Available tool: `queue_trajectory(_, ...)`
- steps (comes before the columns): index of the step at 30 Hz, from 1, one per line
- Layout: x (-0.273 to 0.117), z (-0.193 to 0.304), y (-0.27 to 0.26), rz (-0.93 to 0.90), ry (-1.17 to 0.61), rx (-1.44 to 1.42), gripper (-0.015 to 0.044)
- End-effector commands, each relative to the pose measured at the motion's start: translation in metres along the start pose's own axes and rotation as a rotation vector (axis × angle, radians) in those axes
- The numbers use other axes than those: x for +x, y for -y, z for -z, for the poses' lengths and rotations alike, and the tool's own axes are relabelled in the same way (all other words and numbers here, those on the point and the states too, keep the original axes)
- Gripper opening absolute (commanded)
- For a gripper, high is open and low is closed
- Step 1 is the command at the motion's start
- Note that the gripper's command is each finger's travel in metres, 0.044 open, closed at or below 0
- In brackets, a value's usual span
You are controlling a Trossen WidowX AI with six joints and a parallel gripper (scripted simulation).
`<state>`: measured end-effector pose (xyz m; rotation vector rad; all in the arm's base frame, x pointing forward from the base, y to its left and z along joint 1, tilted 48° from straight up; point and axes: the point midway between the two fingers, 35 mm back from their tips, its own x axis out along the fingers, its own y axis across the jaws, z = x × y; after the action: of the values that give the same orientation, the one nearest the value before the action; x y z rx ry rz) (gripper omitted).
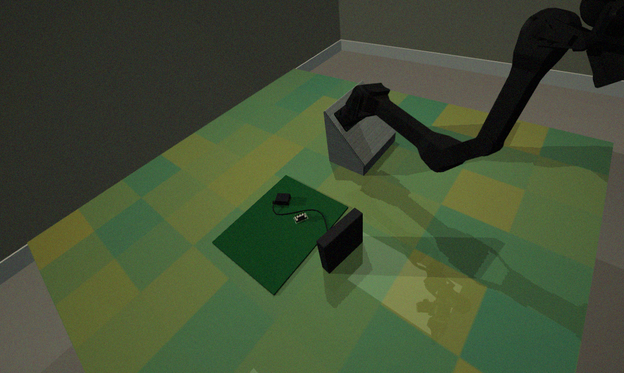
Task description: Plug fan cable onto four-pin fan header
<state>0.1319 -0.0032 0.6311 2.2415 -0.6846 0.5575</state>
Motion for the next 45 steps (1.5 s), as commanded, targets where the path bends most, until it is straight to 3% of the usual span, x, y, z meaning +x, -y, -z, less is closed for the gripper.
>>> queue_trajectory(1, 0.000, 0.000, 0.000, 0.000, 0.000, 0.000, 0.0426)
queue_trajectory(4, 0.000, 0.000, 0.000, 0.000, 0.000, 0.000, 0.0440)
queue_trajectory(7, -0.002, -0.009, -0.016, -0.042, -0.008, 0.122, 0.0361)
queue_trajectory(13, 0.003, -0.078, -0.087, -0.125, 0.050, 0.664, 0.0210)
queue_trajectory(28, 0.027, -0.255, -0.112, -0.242, 0.291, 1.590, 0.0210)
queue_trajectory(34, 0.039, -0.344, -0.076, -0.341, 0.498, 2.028, 0.0210)
queue_trajectory(37, 0.043, -0.355, -0.060, -0.352, 0.517, 2.033, 0.0210)
queue_trajectory(45, 0.042, -0.450, 0.015, -0.604, 0.855, 2.483, 0.0210)
